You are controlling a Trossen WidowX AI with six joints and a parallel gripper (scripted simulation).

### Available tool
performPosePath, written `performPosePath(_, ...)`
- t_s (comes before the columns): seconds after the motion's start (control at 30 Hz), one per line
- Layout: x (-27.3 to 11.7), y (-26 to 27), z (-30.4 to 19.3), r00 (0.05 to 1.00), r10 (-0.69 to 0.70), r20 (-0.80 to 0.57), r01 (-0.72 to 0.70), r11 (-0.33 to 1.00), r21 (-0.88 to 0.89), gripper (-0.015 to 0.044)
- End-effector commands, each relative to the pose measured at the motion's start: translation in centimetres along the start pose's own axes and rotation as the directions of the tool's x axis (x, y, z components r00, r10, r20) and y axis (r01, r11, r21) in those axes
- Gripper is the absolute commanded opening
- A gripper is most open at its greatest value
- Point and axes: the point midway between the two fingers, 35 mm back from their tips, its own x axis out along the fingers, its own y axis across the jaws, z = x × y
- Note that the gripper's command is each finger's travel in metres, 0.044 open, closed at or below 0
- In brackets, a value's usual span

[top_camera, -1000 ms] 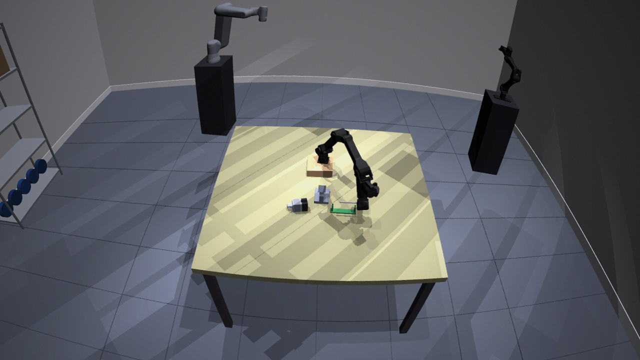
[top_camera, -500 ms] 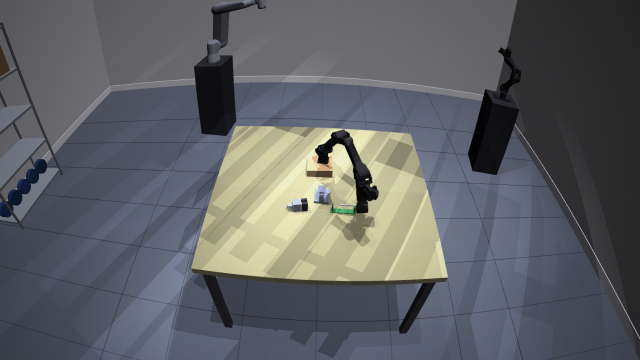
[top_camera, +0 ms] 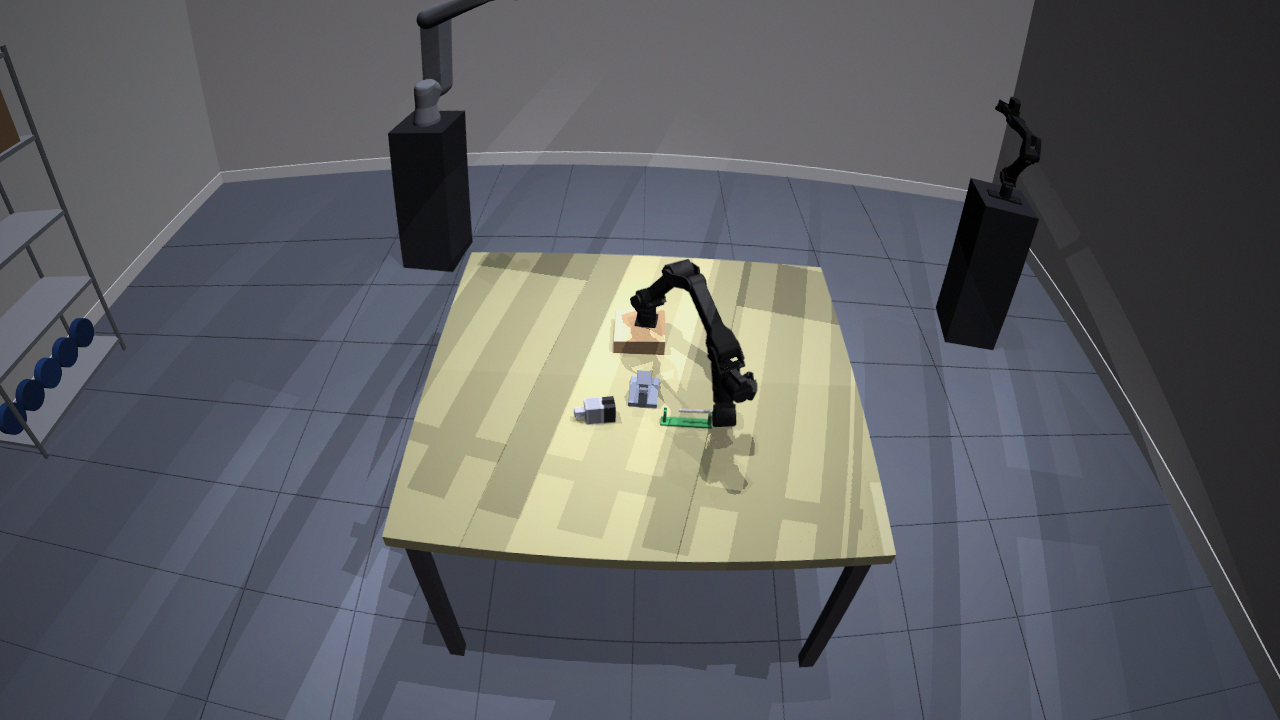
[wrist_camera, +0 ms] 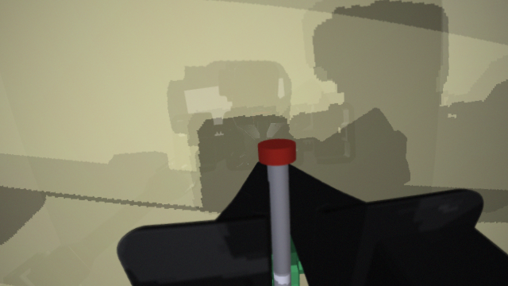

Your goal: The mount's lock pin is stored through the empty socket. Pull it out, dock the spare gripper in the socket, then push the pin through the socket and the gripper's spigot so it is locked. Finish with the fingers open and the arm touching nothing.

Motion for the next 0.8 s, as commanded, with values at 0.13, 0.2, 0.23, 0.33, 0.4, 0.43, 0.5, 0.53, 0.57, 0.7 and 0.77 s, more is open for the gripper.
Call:
performPosePath(0.13,0.0,0.0,0.0,1.000,0.000,0.000,0.000,1.000,0.000,0.0131)
performPosePath(0.2,0.0,0.0,0.0,1.000,0.000,0.000,0.000,1.000,0.000,0.0184)
performPosePath(0.23,0.0,0.0,0.0,1.000,0.000,0.000,0.000,1.000,0.000,0.0200)
performPosePath(0.33,0.0,0.0,0.0,1.000,0.000,0.000,0.000,1.000,0.000,0.0200)
performPosePath(0.4,-0.3,0.0,0.0,1.000,0.000,0.000,0.000,1.000,0.000,0.0200)
performPosePath(0.43,-0.6,0.0,0.1,1.000,0.000,0.000,0.000,1.000,0.000,0.0200)
performPosePath(0.5,-1.2,0.1,0.2,1.000,0.003,-0.002,-0.003,1.000,0.000,0.0200)
performPosePath(0.53,-1.4,0.2,0.2,1.000,0.005,-0.003,-0.005,1.000,0.001,0.0200)
performPosePath(0.57,-1.6,0.2,0.2,1.000,0.009,-0.005,-0.009,1.000,0.001,0.0200)
performPosePath(0.7,-2.5,0.3,0.2,1.000,0.015,-0.009,-0.015,1.000,0.001,0.0200)
performPosePath(0.77,-3.0,0.4,0.3,1.000,0.018,-0.010,-0.018,1.000,0.001,0.0200)
